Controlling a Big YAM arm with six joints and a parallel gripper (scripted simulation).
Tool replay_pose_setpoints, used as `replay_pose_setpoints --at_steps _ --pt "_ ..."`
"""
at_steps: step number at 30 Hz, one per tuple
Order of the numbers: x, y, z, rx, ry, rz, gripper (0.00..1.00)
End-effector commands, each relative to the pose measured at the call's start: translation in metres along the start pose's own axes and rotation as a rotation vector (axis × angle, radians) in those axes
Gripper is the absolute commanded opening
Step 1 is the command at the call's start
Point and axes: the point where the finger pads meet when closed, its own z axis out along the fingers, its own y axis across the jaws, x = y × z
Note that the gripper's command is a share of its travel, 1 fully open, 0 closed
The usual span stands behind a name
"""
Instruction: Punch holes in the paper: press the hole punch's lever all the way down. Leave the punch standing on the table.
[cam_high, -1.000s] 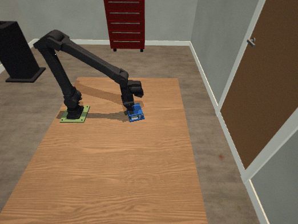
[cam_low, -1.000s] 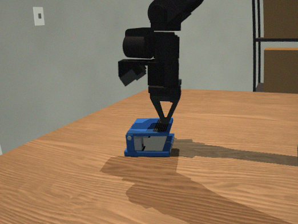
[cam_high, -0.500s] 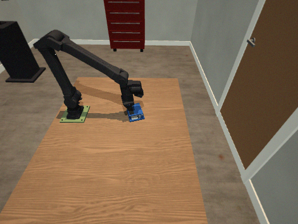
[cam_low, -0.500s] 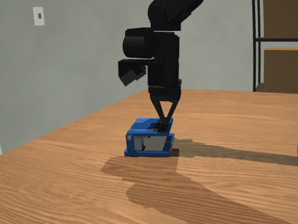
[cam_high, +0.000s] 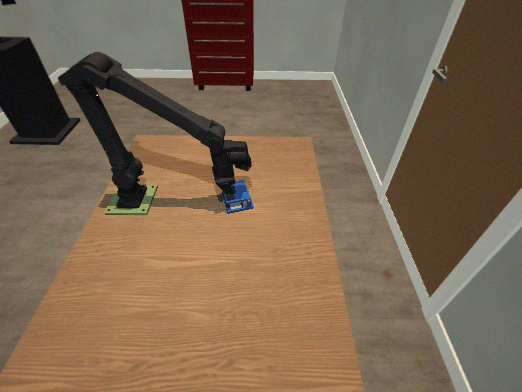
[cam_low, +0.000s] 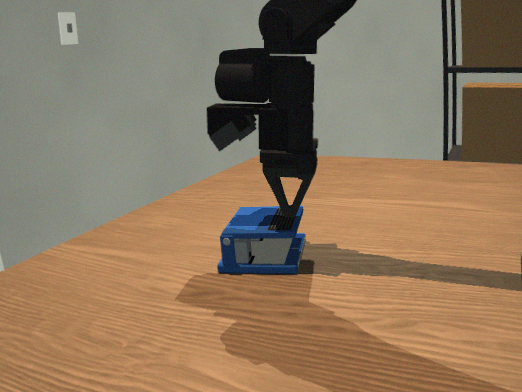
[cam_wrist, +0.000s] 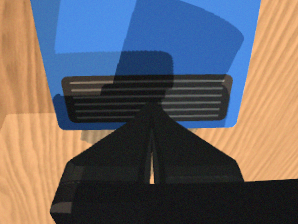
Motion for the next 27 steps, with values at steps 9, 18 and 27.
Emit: replay_pose_setpoints --at_steps 9,18,27 --pt "0.027 0.003 0.024 -0.031 0.097 0.006 0.0" --pt "0.021 0.002 0.013 -0.031 0.098 0.01 0.0" --pt "-0.005 -0.003 -0.014 -0.019 0.064 0.012 0.0"
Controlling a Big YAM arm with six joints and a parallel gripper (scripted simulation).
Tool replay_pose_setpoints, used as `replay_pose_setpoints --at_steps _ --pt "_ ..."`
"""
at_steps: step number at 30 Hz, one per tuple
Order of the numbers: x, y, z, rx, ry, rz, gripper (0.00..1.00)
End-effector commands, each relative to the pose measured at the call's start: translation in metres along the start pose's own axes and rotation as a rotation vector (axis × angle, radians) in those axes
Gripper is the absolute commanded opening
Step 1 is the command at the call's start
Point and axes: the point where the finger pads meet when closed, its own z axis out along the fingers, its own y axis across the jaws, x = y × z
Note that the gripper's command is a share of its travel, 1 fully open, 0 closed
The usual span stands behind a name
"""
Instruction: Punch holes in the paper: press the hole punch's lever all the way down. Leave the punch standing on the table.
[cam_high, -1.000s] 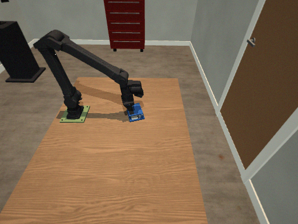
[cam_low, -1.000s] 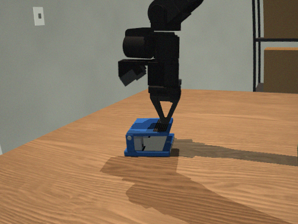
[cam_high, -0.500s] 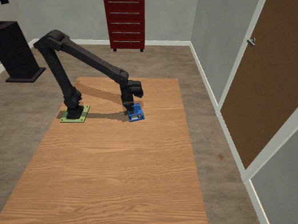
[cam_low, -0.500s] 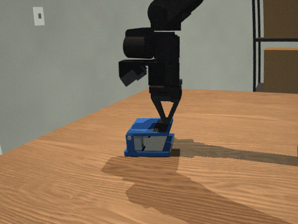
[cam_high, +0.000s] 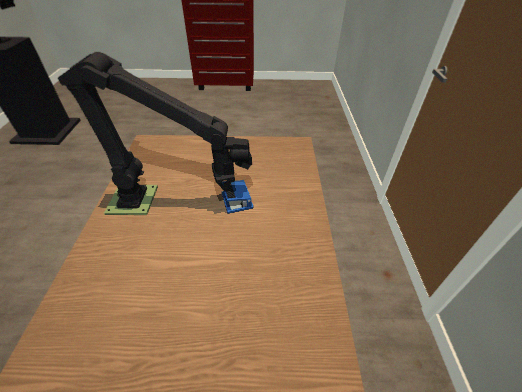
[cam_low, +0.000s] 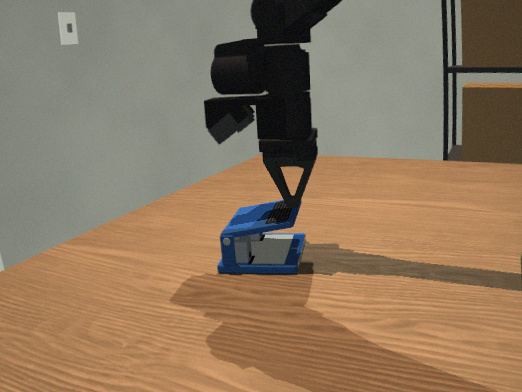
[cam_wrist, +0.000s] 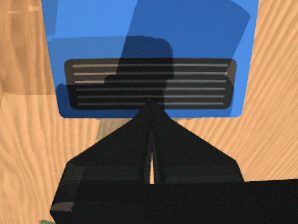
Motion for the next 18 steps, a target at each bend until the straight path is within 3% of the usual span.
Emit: replay_pose_setpoints --at_steps 1,12,18 --pt "-0.009 -0.003 -0.002 0.002 0.008 0.011 0.0" --pt "-0.016 -0.001 -0.015 0.002 0.008 0.005 0.0" --pt "-0.01 0.001 -0.012 -0.003 0.022 0.005 0.0"
